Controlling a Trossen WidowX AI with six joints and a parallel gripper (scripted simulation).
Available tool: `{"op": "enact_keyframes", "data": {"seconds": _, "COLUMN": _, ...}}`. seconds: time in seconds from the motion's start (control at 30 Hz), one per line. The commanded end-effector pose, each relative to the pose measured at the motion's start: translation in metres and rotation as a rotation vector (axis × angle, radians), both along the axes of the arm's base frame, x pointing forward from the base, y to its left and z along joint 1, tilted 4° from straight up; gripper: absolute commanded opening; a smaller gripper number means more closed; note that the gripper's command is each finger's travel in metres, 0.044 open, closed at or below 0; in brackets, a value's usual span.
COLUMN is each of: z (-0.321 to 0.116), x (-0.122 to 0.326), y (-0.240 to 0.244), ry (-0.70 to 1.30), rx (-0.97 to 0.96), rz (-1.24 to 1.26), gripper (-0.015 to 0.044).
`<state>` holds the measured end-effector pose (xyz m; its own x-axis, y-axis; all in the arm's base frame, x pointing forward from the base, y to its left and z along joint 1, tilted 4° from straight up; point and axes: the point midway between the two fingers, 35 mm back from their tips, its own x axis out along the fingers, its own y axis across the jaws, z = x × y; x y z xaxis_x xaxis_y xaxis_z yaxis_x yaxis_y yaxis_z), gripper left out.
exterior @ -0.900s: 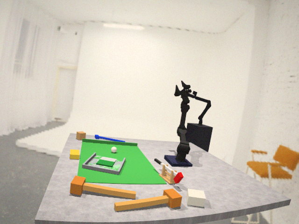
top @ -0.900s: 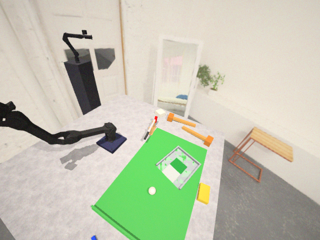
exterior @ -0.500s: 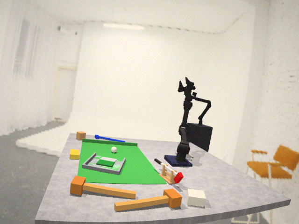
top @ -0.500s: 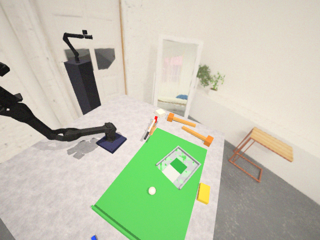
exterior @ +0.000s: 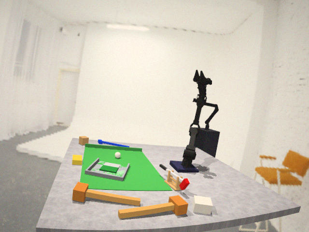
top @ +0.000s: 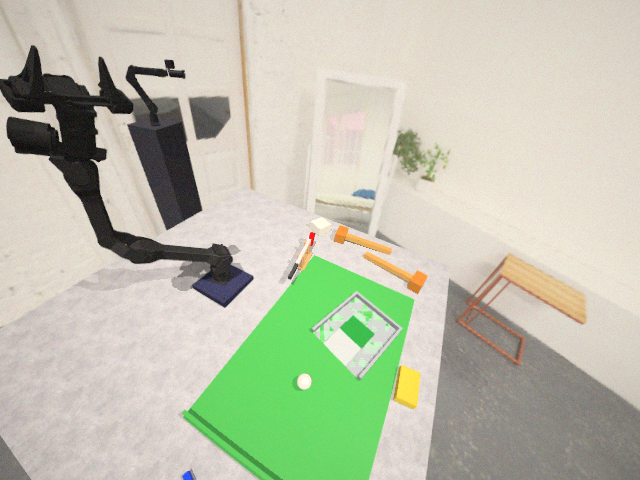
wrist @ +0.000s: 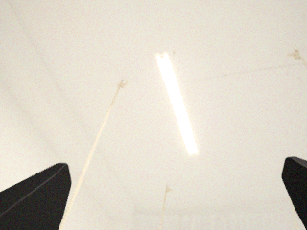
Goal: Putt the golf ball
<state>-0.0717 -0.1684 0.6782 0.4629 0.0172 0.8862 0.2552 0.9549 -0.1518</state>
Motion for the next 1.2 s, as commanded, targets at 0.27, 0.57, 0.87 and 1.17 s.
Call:
{"op": "enact_keyframes", "data": {"seconds": 0.27, "z": -0.009, "x": 0.096, "y": 0.147, "ry": 0.153, "rx": -0.423, "rz": -0.078, "gripper": 0.044}}
{"op": "enact_keyframes", "data": {"seconds": 0.57, "z": -0.058, "x": 0.177, "y": 0.233, "ry": 0.343, "rx": -0.727, "rz": -0.122, "gripper": 0.044}}
{"op": "enact_keyframes", "data": {"seconds": 0.87, "z": -0.139, "x": 0.265, "y": 0.295, "ry": 0.598, "rx": -1.015, "rz": -0.101, "gripper": 0.044}}
{"op": "enact_keyframes", "data": {"seconds": 1.17, "z": -0.253, "x": 0.34, "y": 0.322, "ry": 0.922, "rx": -1.271, "rz": -0.015, "gripper": 0.044}}
